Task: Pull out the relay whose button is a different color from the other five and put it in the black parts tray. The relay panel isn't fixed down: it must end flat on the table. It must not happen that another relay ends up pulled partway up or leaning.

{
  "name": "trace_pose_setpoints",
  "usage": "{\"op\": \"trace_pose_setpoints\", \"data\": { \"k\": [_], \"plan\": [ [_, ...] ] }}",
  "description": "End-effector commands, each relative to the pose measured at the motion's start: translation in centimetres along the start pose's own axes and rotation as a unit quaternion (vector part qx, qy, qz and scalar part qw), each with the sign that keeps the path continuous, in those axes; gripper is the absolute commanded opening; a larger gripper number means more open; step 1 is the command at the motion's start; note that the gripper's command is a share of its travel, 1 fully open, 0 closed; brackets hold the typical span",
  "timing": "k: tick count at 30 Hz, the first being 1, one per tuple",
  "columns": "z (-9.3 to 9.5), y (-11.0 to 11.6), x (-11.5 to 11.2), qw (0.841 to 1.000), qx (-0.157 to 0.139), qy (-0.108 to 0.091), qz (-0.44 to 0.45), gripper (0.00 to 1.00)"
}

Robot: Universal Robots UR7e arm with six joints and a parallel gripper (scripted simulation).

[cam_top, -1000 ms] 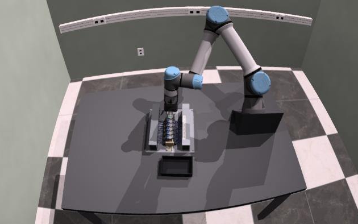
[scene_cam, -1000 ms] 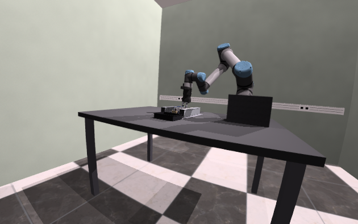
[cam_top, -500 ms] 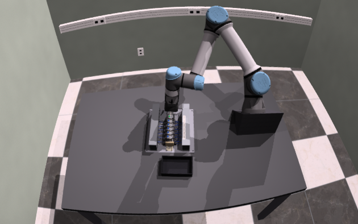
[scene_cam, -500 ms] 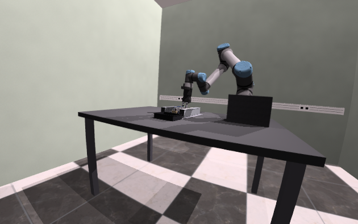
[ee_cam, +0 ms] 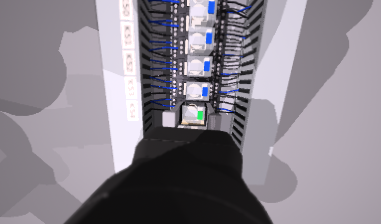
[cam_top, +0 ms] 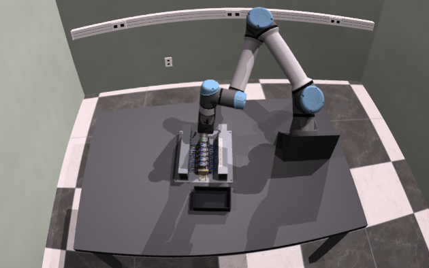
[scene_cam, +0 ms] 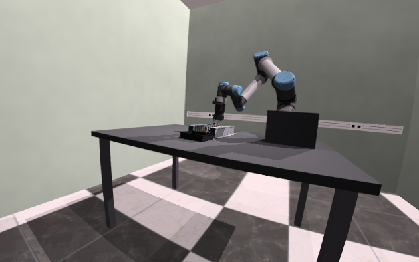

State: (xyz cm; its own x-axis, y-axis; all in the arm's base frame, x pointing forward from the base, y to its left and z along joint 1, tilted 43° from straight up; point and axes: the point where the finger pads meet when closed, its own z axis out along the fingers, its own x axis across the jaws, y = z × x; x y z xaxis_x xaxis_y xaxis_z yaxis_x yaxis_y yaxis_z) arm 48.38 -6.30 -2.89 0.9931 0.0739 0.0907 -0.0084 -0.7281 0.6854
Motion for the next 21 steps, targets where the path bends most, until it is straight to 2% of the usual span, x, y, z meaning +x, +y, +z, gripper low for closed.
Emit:
{"op": "trace_pose_setpoints", "data": {
  "k": [1, 15, 21],
  "plan": [
    [-0.05, 0.01, 0.04, 1.0, 0.0, 0.004, 0.0, 0.0],
    [-0.06, 0.01, 0.11, 1.0, 0.0, -0.013, 0.0, 0.0],
    [-0.06, 0.01, 0.12, 1.0, 0.0, -0.015, 0.0, 0.0]
  ]
}}
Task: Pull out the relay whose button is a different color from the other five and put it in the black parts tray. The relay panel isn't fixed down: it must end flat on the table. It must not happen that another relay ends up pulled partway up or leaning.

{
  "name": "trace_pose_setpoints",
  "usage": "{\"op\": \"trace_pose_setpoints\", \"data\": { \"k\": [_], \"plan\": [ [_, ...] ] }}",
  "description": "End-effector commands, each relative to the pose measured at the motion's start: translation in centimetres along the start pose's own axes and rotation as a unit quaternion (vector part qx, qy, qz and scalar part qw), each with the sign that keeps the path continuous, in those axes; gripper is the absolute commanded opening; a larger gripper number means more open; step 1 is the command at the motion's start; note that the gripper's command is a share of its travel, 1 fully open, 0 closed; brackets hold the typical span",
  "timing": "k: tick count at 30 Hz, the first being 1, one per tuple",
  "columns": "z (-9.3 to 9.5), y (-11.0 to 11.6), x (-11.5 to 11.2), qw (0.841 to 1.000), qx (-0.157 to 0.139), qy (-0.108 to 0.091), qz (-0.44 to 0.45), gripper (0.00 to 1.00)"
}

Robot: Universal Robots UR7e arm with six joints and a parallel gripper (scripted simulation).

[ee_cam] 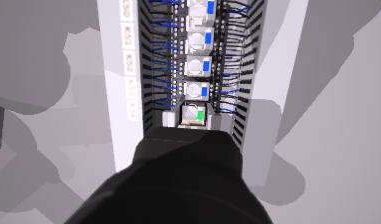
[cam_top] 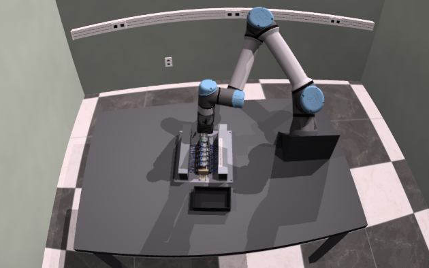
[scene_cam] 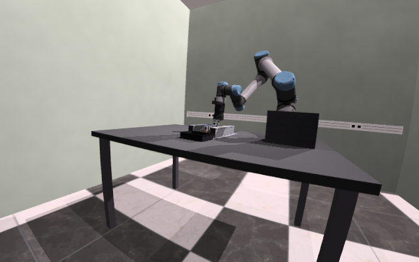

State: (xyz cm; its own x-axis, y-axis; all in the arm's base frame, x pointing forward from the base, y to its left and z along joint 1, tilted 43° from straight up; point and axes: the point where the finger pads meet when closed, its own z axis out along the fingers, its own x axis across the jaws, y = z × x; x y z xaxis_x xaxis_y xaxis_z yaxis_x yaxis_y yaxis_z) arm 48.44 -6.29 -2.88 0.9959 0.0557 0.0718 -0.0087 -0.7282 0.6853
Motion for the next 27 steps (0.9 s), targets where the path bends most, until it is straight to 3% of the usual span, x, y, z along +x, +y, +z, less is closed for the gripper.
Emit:
{"op": "trace_pose_setpoints", "data": {
  "k": [1, 27],
  "plan": [
    [-0.06, 0.0, 0.06, 1.0, 0.0, -0.003, 0.0, 0.0],
    [-0.06, 0.0, 0.19, 1.0, 0.0, -0.025, 0.0, 0.0]
  ]
}}
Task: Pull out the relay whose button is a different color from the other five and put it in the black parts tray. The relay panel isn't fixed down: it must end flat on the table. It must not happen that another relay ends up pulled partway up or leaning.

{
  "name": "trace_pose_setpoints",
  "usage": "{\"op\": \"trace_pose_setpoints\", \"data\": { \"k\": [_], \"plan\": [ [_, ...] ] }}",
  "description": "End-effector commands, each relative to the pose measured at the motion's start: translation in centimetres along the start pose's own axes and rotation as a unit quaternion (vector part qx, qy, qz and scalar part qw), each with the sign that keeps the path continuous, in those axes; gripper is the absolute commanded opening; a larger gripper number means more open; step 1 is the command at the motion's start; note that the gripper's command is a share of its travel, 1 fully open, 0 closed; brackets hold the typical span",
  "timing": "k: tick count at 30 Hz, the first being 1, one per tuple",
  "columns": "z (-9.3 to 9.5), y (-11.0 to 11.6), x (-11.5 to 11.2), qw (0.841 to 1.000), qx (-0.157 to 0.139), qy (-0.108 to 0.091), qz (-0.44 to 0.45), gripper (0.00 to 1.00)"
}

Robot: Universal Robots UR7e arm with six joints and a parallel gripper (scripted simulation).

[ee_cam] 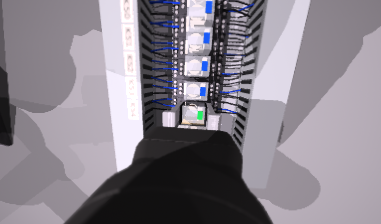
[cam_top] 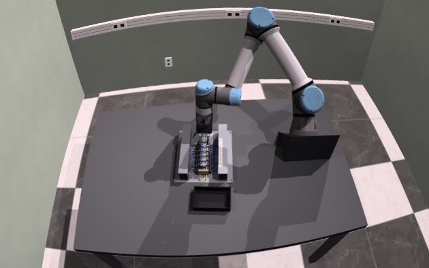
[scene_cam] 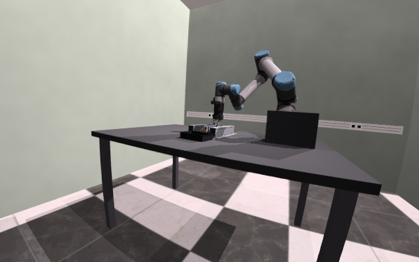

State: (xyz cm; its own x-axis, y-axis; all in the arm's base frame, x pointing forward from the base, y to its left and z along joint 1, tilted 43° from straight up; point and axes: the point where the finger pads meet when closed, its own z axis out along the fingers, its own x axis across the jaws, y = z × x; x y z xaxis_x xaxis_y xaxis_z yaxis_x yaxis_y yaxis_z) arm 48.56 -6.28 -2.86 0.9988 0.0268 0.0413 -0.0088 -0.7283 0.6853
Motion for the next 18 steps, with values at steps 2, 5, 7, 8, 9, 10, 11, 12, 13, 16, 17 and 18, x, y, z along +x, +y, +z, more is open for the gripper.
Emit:
{"op": "trace_pose_setpoints", "data": {
  "k": [2, 5, 7, 8, 9, 10, 11, 12, 13, 16, 17, 18],
  "plan": [
    [-0.06, 0.0, 0.07, 1.0, 0.0, -0.006, 0.0, 0.0],
    [-0.06, 0.0, 0.07, 1.0, 0.0, -0.006, 0.0, 0.0],
    [-0.06, 0.0, 0.07, 1.0, 0.0, -0.007, 0.0, 0.0],
    [-0.06, 0.0, 0.08, 1.0, 0.0, -0.008, 0.0, 0.0],
    [-0.06, 0.0, 0.09, 1.0, 0.0, -0.009, 0.0, 0.0],
    [-0.06, 0.0, 0.1, 1.0, 0.0, -0.01, 0.0, 0.0],
    [-0.06, 0.0, 0.11, 1.0, 0.0, -0.012, 0.0, 0.0],
    [-0.06, 0.0, 0.11, 1.0, 0.0, -0.013, 0.0, 0.0],
    [-0.06, 0.0, 0.11, 1.0, 0.0, -0.013, 0.0, 0.0],
    [-0.06, 0.0, 0.13, 1.0, 0.0, -0.016, 0.0, 0.0],
    [-0.06, 0.0, 0.14, 1.0, 0.0, -0.018, 0.0, 0.0],
    [-0.06, 0.0, 0.14, 1.0, 0.0, -0.018, 0.0, 0.0]
  ]
}}
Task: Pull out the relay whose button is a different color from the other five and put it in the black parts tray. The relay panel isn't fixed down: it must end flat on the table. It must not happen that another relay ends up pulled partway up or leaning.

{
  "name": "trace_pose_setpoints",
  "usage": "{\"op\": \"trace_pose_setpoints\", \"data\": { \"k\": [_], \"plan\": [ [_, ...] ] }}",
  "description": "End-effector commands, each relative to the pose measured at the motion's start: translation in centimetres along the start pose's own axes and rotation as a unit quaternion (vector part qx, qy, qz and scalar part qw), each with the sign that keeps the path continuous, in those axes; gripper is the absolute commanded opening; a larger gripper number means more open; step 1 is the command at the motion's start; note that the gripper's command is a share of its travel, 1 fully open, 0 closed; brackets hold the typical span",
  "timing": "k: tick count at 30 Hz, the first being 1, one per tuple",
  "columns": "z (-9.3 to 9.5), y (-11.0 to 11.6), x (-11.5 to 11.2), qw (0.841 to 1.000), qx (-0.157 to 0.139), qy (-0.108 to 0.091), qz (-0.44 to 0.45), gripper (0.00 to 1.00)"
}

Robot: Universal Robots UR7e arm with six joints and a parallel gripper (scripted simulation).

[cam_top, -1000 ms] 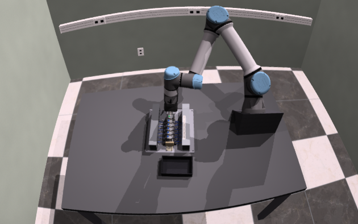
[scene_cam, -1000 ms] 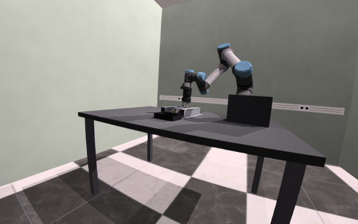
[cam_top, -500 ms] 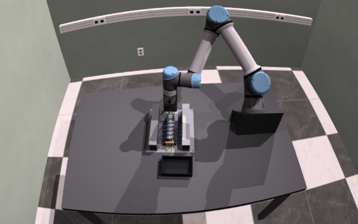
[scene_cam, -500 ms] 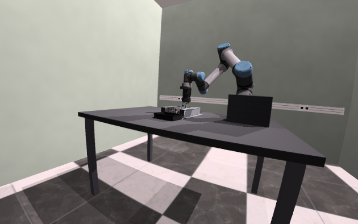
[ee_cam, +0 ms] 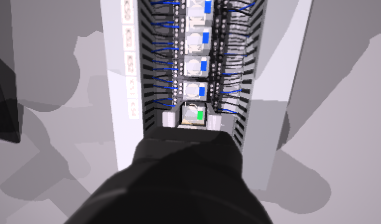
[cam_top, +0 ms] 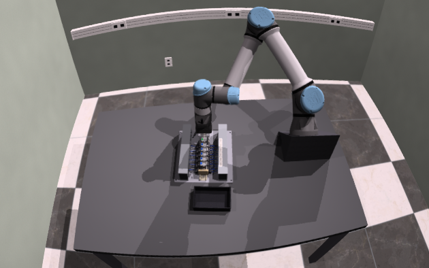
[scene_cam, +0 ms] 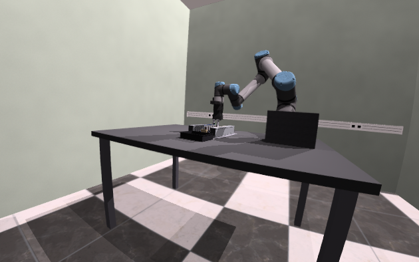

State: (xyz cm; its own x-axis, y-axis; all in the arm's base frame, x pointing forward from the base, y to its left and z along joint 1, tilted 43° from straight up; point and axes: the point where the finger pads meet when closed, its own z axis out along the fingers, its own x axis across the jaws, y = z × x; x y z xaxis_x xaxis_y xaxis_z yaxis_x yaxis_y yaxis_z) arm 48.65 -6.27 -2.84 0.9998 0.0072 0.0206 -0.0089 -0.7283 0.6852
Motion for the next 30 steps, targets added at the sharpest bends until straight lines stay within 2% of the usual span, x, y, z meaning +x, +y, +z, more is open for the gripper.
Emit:
{"op": "trace_pose_setpoints", "data": {
  "k": [1, 30],
  "plan": [
    [-0.05, 0.0, 0.06, 1.0, 0.0, -0.005, 0.0, 0.0],
    [-0.07, 0.0, 0.18, 1.0, 0.0, -0.025, 0.0, 0.0]
  ]
}}
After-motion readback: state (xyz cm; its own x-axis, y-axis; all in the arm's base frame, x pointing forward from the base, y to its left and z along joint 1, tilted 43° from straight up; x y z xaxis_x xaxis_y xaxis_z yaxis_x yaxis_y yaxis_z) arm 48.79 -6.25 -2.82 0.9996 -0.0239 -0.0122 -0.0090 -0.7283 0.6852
